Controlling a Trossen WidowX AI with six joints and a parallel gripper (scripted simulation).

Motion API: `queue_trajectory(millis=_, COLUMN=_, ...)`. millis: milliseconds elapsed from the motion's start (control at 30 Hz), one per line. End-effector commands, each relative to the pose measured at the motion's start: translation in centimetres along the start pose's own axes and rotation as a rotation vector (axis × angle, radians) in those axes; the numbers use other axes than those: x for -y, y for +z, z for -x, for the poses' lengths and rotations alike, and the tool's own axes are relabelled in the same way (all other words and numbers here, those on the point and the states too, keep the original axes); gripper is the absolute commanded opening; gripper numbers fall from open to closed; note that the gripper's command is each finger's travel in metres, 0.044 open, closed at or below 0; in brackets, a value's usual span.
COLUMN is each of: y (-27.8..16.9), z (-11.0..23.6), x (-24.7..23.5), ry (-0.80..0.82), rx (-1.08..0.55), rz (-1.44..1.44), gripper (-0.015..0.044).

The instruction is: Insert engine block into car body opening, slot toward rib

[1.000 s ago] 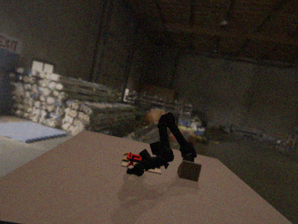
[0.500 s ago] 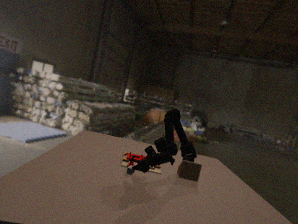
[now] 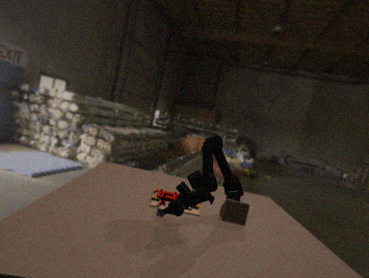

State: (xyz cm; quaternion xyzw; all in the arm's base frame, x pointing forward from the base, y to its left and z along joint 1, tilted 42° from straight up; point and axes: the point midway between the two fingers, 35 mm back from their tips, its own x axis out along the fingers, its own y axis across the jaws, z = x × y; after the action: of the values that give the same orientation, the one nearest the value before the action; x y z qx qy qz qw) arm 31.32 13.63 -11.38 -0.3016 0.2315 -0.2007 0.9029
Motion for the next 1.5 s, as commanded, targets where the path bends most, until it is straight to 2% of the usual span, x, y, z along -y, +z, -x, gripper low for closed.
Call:
queue_trajectory(millis=0, y=1.2, z=-0.7, x=-1.5, ry=0.039, rx=-0.052, rz=-0.02, gripper=0.044)
queue_trajectory(millis=300, y=2.2, z=-1.7, x=-3.6, ry=0.109, rx=-0.232, rz=0.0, gripper=0.044)
queue_trajectory(millis=600, y=3.4, z=-2.1, x=-3.6, ry=0.135, rx=-0.459, rz=-0.065, gripper=0.044)
queue_trajectory(millis=1133, y=4.8, z=0.0, x=1.3, ry=-0.009, rx=-0.931, rz=-0.072, gripper=0.044)
queue_trajectory(millis=1367, y=5.0, z=0.1, x=1.5, ry=-0.02, rx=-0.951, rz=-0.073, gripper=0.044)
queue_trajectory(millis=1467, y=5.9, z=-0.9, x=0.7, ry=-0.02, rx=-0.95, rz=-0.073, gripper=0.044)
